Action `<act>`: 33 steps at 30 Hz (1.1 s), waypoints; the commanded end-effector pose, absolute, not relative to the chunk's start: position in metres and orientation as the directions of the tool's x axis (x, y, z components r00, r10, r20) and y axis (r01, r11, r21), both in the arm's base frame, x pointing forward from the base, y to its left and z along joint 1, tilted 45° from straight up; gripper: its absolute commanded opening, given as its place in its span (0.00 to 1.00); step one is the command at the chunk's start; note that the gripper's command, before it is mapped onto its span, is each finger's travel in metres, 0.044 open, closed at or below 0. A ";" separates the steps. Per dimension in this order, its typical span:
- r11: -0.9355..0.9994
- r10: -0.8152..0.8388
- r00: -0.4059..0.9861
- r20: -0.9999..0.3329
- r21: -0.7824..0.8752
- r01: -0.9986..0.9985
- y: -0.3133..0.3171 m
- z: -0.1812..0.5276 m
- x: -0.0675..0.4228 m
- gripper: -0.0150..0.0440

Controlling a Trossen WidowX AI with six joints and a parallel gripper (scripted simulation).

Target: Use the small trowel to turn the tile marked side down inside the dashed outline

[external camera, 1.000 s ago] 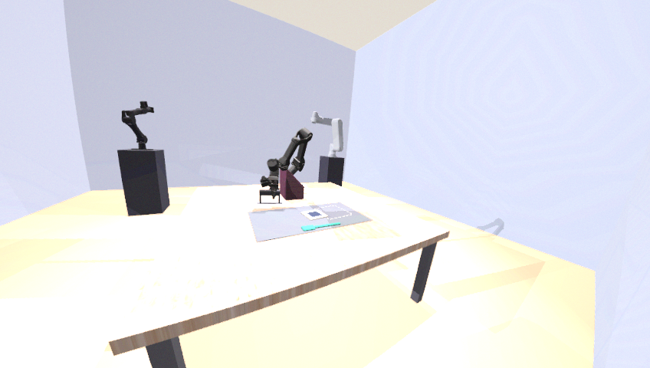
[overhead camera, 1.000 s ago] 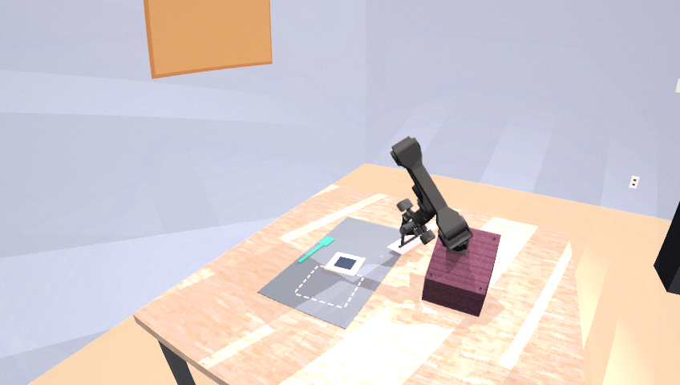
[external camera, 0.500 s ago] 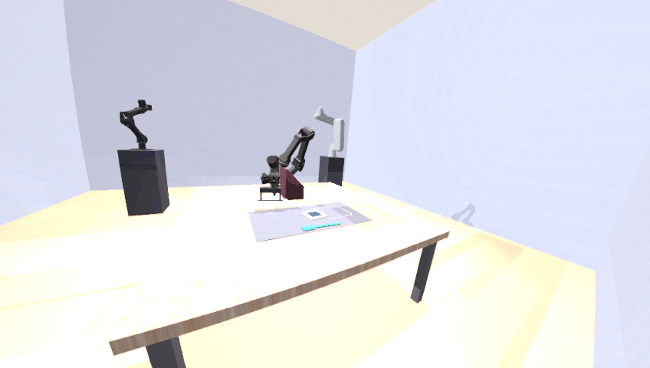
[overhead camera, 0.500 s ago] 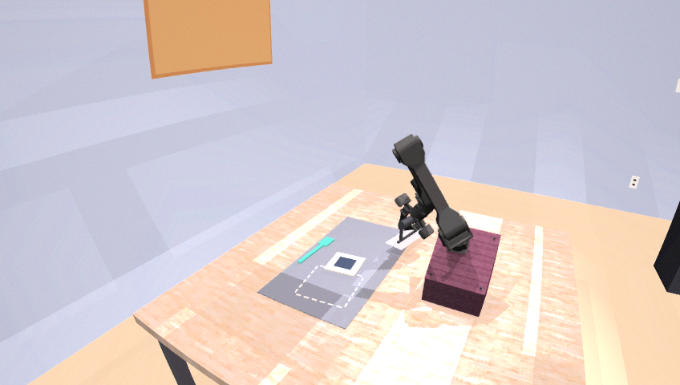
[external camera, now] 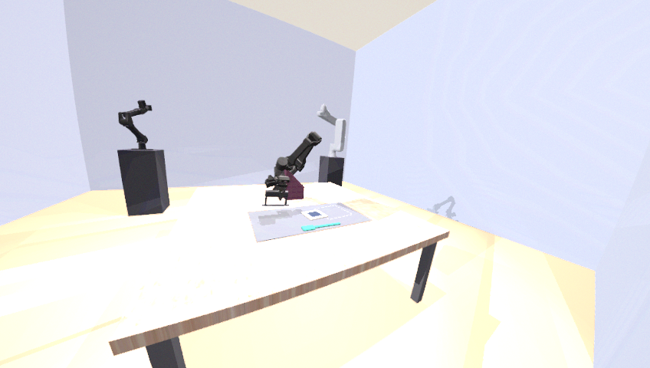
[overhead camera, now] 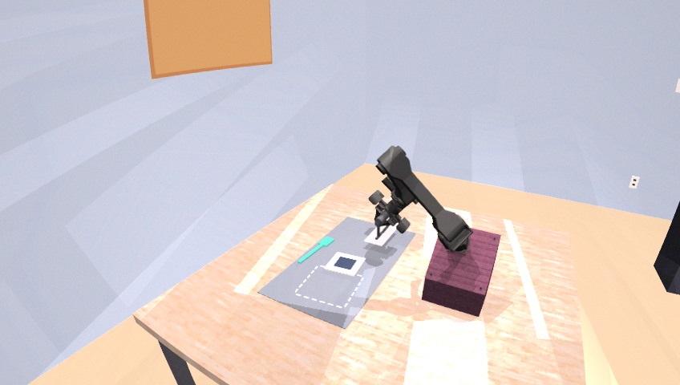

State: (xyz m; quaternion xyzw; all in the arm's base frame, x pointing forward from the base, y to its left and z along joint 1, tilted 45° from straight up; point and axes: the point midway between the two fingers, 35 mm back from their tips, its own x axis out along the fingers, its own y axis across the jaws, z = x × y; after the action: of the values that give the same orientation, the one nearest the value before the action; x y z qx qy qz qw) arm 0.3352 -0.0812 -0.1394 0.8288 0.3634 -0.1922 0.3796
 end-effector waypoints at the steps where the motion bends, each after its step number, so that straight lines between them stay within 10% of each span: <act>1: -0.403 0.472 0.678 -0.563 0.547 0.734 -0.071 -0.127 0.374 0.25; 33: -0.360 0.510 0.683 -0.523 0.591 0.722 -0.029 -0.133 0.414 0.25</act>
State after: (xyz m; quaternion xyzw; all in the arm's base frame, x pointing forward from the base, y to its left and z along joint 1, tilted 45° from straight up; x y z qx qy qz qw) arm 0.4120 -0.0305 -0.1288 0.8141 0.3833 -0.1242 0.4182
